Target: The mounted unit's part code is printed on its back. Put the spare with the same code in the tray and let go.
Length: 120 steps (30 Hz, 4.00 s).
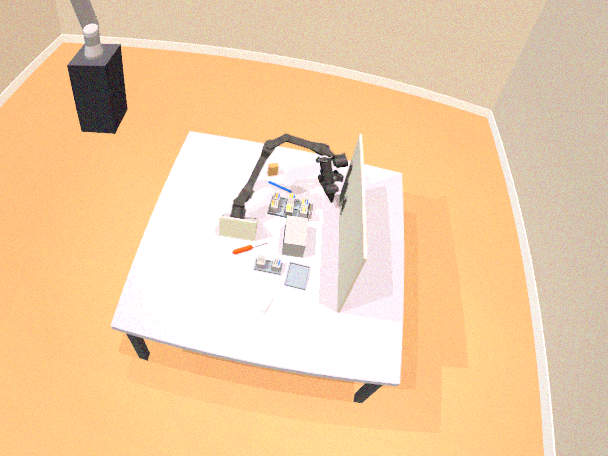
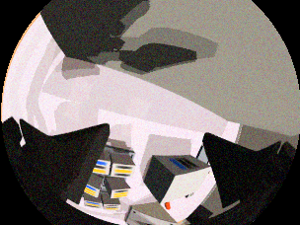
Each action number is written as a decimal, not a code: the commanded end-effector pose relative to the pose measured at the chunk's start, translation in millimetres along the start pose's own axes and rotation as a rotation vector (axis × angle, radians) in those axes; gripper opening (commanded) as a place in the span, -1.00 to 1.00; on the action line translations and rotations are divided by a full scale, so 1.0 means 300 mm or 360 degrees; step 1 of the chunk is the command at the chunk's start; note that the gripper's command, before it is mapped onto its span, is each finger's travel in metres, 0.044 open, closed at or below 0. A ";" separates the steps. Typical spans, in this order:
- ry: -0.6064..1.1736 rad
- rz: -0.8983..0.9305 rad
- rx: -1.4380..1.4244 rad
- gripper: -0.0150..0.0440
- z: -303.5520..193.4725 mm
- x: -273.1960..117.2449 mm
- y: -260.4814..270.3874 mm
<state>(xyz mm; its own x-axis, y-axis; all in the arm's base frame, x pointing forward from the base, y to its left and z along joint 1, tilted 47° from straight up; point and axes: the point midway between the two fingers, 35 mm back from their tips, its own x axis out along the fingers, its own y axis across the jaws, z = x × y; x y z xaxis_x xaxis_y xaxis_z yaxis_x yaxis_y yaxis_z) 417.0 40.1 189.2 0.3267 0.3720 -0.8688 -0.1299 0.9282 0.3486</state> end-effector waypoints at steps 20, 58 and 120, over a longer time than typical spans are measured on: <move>0.0315 0.0610 0.0291 1.00 -0.295 0.027 -0.633; 0.0883 0.0154 0.3016 1.00 -0.972 0.247 -0.893; 0.0883 0.0159 0.3015 0.53 -1.017 0.569 -0.754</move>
<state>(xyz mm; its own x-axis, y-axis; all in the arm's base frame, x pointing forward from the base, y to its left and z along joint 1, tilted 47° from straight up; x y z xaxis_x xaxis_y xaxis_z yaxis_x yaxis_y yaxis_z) 216.5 -111.8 -141.6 0.0562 0.7174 -0.6944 0.9879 -0.1408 -0.0655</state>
